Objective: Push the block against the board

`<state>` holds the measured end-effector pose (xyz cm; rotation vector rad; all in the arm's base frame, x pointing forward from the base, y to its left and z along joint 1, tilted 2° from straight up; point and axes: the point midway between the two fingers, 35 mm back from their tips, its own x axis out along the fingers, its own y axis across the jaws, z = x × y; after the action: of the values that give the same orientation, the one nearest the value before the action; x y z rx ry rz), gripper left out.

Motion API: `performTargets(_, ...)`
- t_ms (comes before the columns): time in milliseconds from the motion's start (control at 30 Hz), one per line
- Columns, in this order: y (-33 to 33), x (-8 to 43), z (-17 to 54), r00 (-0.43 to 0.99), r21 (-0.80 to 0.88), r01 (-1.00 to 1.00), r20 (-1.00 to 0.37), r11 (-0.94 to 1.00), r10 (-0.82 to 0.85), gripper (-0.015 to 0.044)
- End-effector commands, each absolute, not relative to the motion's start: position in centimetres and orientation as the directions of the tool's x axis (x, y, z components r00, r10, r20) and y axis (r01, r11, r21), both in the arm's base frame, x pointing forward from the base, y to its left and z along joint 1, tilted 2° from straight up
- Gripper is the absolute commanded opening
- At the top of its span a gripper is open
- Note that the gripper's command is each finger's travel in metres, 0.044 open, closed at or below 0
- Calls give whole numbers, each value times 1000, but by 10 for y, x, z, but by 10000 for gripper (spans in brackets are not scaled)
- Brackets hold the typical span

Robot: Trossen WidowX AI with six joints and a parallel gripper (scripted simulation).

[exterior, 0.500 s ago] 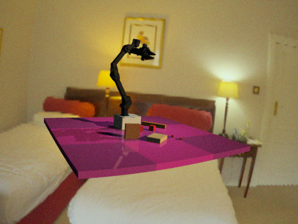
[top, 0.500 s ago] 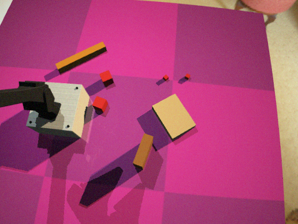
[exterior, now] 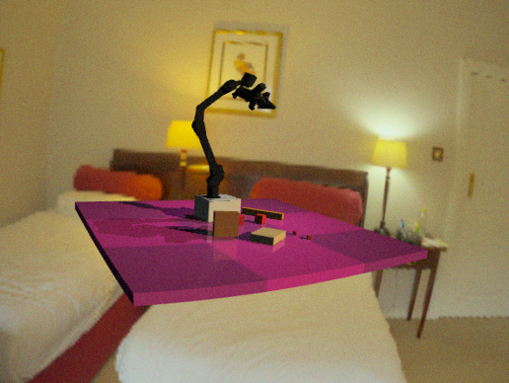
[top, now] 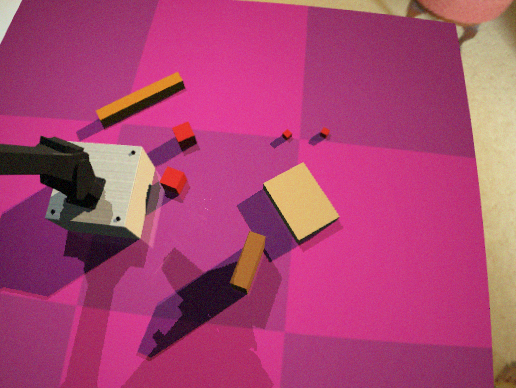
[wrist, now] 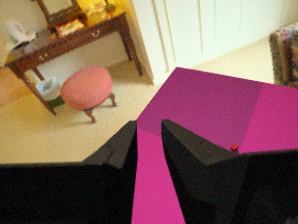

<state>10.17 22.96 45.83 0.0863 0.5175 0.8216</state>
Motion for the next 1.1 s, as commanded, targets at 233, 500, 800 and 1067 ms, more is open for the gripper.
performTargets(233, 244, 189, 375, 650, 73, -519, -614, 852, 449, 0)
performTargets(500, 214, 258, 307, 621, -31, -384, -749, 923, 233, 0)
performTargets(800, 146, 315, 227, 487, -94, -237, -873, 967, 34, 0)
performTargets(1067, 67, 335, 157, 299, -104, -109, -952, 989, -67, 0)
